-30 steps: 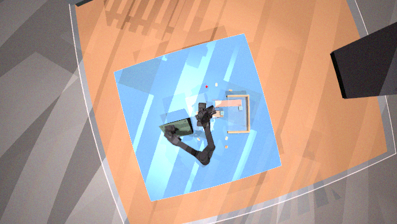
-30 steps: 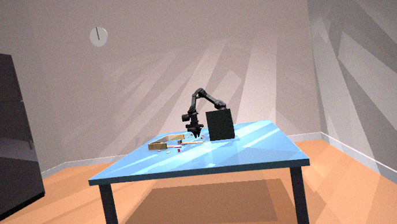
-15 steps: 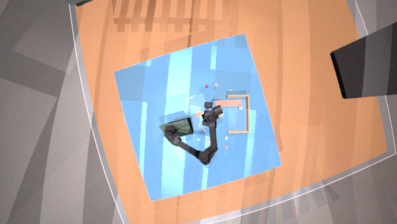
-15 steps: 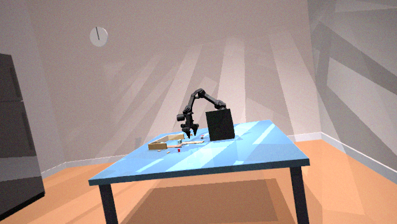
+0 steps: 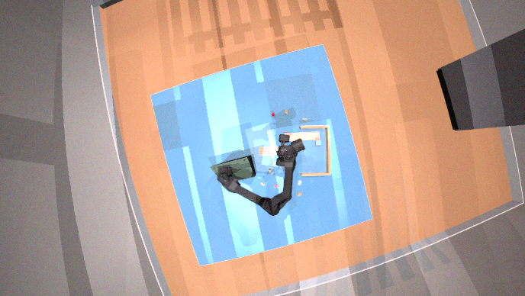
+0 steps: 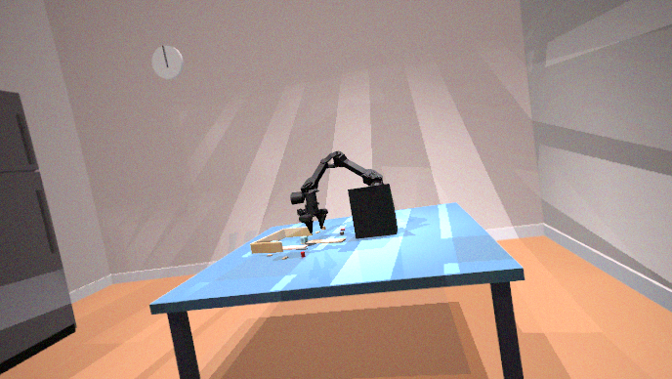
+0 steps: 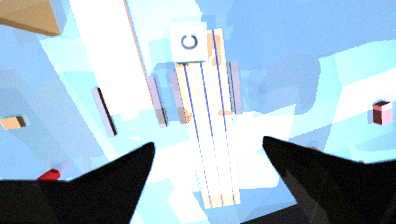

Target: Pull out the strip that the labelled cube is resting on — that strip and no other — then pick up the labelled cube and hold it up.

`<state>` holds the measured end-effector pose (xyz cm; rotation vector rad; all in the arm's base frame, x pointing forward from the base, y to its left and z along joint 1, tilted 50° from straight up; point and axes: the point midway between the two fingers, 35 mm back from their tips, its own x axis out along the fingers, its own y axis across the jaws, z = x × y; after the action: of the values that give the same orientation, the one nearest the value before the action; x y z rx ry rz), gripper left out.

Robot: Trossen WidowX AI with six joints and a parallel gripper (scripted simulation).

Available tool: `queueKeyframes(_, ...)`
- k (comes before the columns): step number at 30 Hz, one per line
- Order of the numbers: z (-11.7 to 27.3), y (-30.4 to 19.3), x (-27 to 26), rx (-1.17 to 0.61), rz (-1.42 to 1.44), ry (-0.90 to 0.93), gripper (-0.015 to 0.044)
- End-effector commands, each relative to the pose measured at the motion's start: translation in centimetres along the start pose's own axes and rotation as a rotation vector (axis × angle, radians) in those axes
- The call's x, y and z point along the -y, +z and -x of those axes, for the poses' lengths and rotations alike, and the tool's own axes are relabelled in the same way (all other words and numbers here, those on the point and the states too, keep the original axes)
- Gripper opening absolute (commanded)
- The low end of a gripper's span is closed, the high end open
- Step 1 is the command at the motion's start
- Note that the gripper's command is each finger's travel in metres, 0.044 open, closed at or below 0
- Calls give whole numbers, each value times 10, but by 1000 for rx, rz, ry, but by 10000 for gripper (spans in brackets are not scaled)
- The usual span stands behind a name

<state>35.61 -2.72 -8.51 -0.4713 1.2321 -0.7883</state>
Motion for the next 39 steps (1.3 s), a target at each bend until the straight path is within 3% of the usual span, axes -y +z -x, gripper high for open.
queueKeyframes(1,0,16,-2,-1,3,-4,440)
queueKeyframes(22,4,82,-12,1,1,-4,440)
queueKeyframes(29,-5,83,-12,1,1,-3,256)
queueKeyframes(39,-21,83,-12,0,1,-3,250)
